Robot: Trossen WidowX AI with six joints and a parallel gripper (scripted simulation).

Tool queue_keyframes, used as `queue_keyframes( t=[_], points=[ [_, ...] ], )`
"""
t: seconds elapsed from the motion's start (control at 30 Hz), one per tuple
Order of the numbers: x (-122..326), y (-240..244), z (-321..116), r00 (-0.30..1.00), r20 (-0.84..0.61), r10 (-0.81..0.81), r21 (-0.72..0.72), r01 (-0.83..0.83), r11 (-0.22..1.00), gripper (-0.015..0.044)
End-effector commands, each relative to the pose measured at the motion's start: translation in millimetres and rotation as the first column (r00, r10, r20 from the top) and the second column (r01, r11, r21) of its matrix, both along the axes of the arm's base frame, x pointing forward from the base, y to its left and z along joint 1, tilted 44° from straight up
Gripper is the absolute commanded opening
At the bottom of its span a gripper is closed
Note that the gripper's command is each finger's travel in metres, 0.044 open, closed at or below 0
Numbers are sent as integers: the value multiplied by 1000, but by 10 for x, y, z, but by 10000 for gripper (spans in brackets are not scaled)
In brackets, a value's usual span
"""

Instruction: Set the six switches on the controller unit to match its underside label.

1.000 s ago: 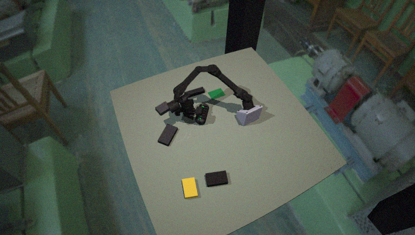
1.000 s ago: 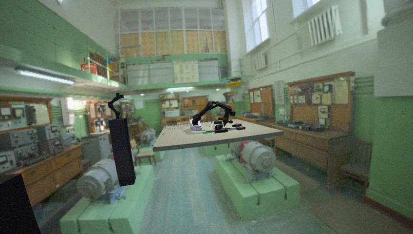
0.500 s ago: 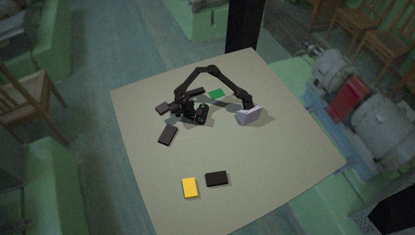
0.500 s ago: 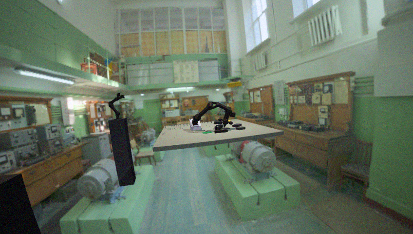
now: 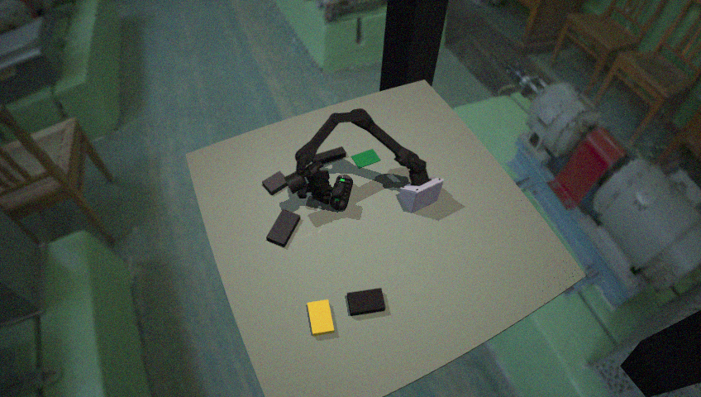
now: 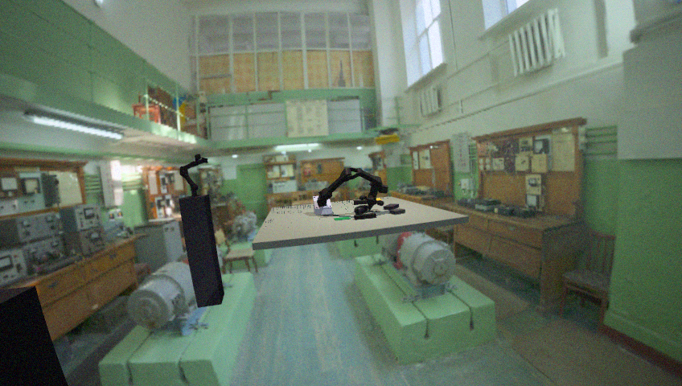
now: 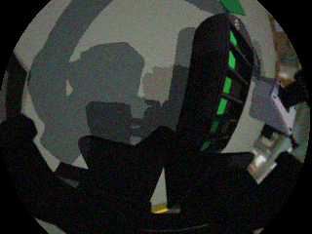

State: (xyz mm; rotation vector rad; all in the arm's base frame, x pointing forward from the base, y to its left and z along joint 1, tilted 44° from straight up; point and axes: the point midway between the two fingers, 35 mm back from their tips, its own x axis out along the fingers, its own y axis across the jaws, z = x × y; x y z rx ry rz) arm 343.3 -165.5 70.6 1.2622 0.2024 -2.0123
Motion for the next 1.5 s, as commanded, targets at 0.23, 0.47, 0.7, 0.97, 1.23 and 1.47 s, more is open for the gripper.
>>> queue_keyframes(
  t=[0.23, 0.47, 0.7, 0.97, 1.23, 1.47],
  points=[
    [-49, 20, -32, 1000, -6, 0, -2, 0, 1000, 0],
    [-66, 34, -45, 1000, -6, 0, -2, 0, 1000, 0],
    [-105, 73, -81, 1000, -6, 0, -2, 0, 1000, 0],
    [-159, 128, -132, 1000, -7, 0, -2, 0, 1000, 0],
    [-209, 173, -173, 1000, -7, 0, -1, 0, 1000, 0],
    [-263, 212, -209, 1000, -7, 0, -1, 0, 1000, 0]
  ],
)
